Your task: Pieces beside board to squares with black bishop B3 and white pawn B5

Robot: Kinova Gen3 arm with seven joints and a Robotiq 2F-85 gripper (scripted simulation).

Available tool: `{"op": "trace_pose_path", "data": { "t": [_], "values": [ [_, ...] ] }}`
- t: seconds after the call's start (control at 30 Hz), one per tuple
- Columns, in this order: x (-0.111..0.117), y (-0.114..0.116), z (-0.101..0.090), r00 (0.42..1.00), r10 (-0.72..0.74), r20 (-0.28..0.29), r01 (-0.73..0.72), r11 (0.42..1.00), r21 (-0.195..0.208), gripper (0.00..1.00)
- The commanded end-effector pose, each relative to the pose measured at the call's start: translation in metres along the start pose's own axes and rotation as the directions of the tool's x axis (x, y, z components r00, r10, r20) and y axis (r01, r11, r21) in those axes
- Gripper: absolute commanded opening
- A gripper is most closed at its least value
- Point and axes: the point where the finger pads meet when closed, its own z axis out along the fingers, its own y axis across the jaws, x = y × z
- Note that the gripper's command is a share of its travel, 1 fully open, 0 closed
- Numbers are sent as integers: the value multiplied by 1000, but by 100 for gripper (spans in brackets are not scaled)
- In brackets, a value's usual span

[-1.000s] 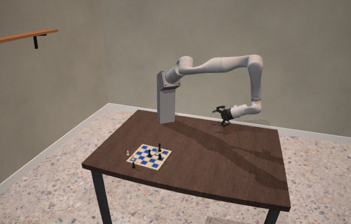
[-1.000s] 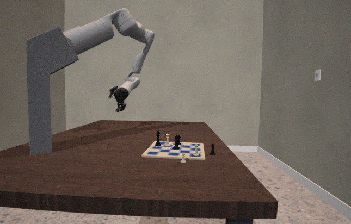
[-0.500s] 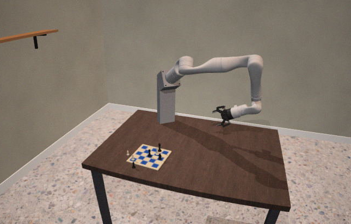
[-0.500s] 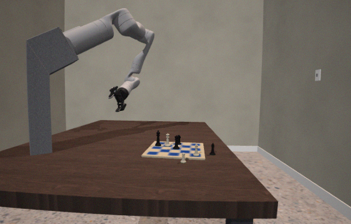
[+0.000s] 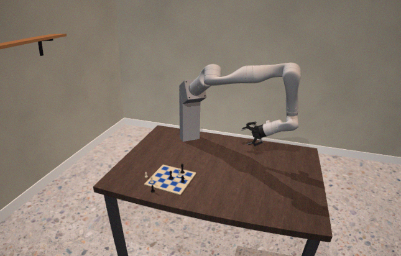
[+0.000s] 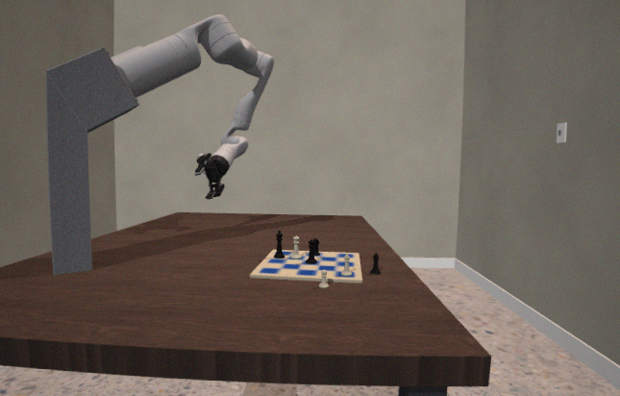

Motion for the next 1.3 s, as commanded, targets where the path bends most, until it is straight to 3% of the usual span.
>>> {"op": "trace_pose_path", "data": {
  "t": [0.0, 0.33, 0.67, 0.87, 1.07, 1.13, 1.27],
  "values": [
    [-2, 0, 0, 1000, 0, -2, 0, 1000, 1, 100],
    [-34, 11, 10, 988, -149, 31, 150, 988, -26, 100],
    [-78, 27, 24, 936, -343, 82, 348, 936, -55, 100],
    [-122, 42, 38, 847, -514, 135, 526, 848, -73, 100],
    [-170, 59, 54, 709, -678, 197, 700, 709, -80, 100],
    [-170, 59, 54, 709, -678, 197, 700, 709, -80, 100],
    [-203, 70, 65, 596, -767, 239, 799, 597, -77, 100]
  ]
}}
